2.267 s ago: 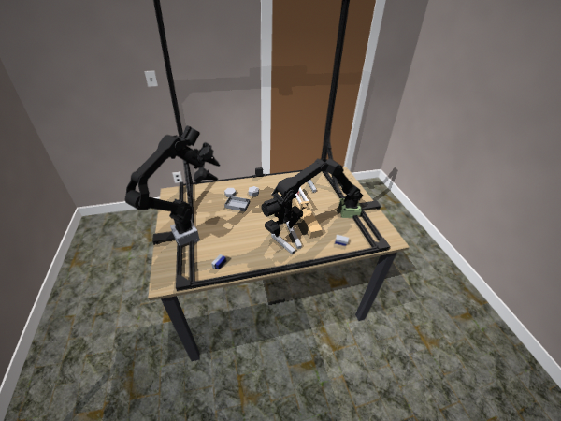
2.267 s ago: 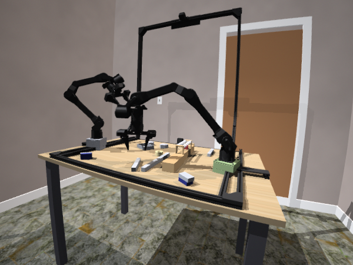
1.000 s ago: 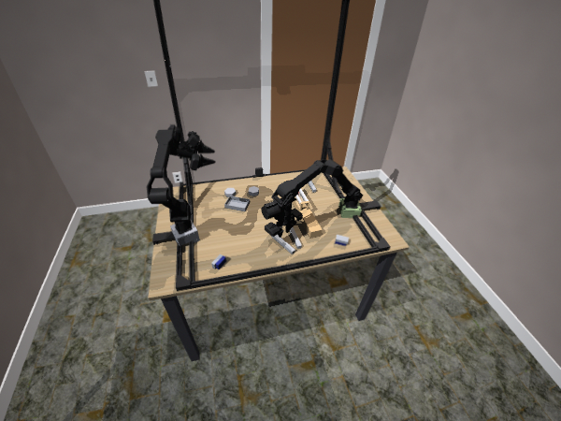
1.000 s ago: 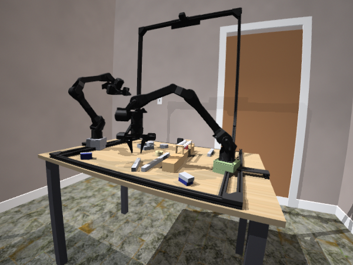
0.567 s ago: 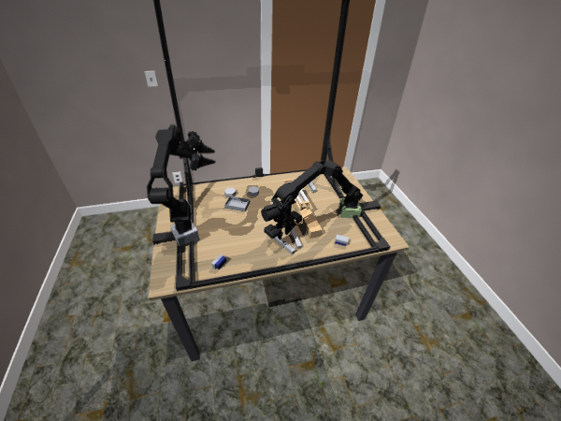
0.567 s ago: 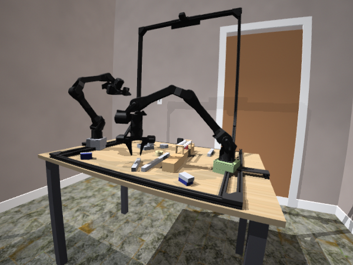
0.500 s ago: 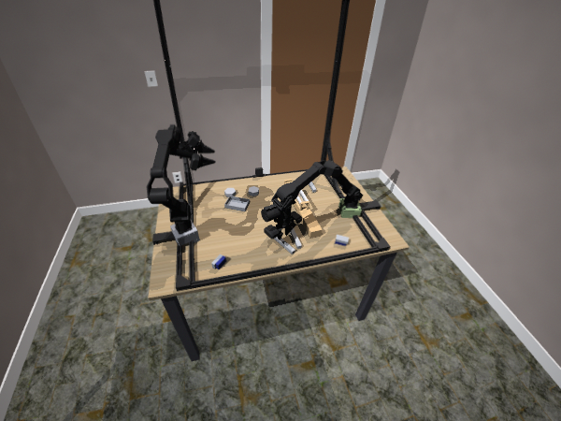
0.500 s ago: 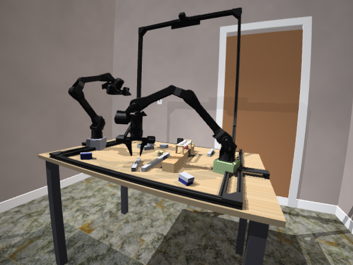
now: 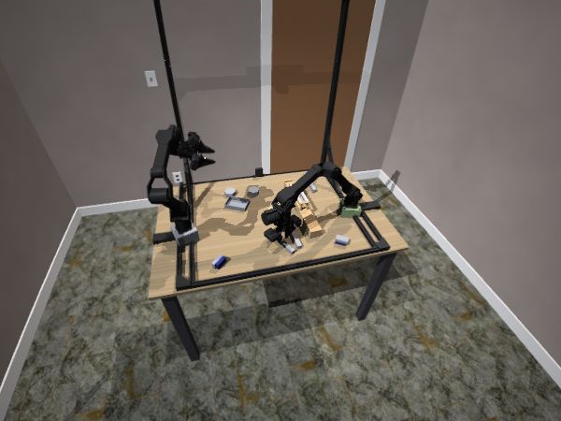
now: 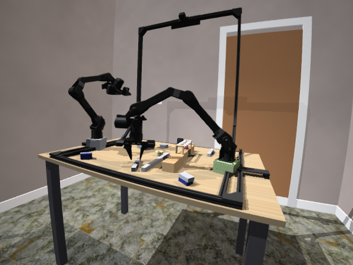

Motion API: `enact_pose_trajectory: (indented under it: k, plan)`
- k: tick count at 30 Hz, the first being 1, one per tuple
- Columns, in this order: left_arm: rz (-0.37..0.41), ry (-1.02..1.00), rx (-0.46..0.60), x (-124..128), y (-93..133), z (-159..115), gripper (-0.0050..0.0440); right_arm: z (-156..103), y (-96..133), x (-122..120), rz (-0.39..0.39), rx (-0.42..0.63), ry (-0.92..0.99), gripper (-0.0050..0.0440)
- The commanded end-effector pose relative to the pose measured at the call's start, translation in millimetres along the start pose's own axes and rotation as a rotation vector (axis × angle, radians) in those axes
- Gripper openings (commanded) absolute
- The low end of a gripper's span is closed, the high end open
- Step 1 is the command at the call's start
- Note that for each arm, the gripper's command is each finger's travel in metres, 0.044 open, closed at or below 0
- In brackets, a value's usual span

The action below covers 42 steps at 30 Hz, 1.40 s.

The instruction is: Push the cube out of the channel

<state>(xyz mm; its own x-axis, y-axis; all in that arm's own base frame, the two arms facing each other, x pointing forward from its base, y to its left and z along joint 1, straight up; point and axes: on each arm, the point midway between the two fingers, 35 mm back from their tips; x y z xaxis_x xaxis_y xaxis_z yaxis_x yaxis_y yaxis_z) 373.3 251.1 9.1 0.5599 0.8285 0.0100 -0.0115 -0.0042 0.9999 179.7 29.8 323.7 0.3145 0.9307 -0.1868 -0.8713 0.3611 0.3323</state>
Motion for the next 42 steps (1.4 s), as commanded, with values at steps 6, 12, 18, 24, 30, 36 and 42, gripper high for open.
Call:
enact_pose_trajectory:
  k: [6, 12, 18, 24, 30, 36, 42]
  plan:
    - [-0.01, 0.001, 0.007, -3, -19, -2, 0.02, 1, 0, 0, -0.001, -0.003, -0.005, 0.04]
    - [-0.01, 0.001, 0.007, -3, -24, -2, 0.02, 1, 0, 0, -0.001, -0.003, -0.005, 0.04]
    - [-0.005, 0.0, 0.002, -2, -21, -1, 0.0152, 1, 0, 0, -0.001, -0.003, -0.005, 0.04]
    - [-0.005, 0.0, 0.002, -2, -21, -1, 0.0112, 1, 0, 0, -0.001, -0.003, -0.005, 0.04]
    - [-0.005, 0.0, 0.002, -2, -21, -1, 0.0085, 1, 0, 0, -0.001, -0.003, -0.005, 0.04]
    - [-0.005, 0.0, 0.002, -2, -21, -1, 0.0052, 1, 0, 0, -0.001, -0.003, -0.005, 0.04]
    - [-0.005, 0.0, 0.002, -2, -19, -1, 0.004, 1, 0, 0, -0.001, -0.003, -0.005, 0.04]
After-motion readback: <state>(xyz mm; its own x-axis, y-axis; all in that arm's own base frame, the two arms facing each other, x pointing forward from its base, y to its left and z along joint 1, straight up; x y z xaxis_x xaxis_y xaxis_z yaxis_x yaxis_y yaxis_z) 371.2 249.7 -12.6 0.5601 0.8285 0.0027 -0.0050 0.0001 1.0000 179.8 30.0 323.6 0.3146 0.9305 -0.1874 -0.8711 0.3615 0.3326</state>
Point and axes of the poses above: on each arm, the point midway between the two fingers, 35 mm back from their tips, its own y axis back along the fingers, its own x axis across the jaws, z = x × y, and after that the axes turned 14 degrees about y, right-handed
